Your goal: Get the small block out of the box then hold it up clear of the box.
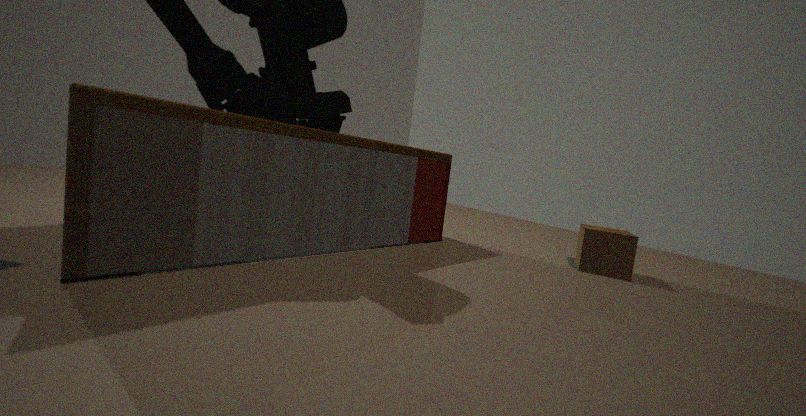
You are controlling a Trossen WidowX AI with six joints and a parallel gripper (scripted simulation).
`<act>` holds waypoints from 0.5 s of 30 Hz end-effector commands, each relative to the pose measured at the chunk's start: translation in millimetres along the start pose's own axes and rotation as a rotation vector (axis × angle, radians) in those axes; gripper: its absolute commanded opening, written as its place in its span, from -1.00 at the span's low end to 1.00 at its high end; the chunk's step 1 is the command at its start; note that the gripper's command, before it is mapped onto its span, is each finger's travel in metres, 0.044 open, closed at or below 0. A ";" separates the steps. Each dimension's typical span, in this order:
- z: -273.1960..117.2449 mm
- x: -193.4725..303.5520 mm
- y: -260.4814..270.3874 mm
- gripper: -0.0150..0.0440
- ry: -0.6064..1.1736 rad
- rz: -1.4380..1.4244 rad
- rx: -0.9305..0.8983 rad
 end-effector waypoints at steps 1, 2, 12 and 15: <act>1.0 4.6 0.1 0.86 0.004 0.000 -0.001; 1.4 5.6 0.1 0.86 0.004 0.000 -0.001; 4.7 15.1 0.4 0.86 0.005 0.000 -0.002; 5.7 17.9 0.5 0.86 0.005 0.000 -0.002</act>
Point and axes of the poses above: the point midway between the two fingers, 35 mm back from their tips, its own z axis out along the fingers, its own y axis across the jaws, x = y × z, the point moved 4 cm from there along -z, back along the fingers, and after that the axes turned 2 degrees about -z, right-handed, at the moved point
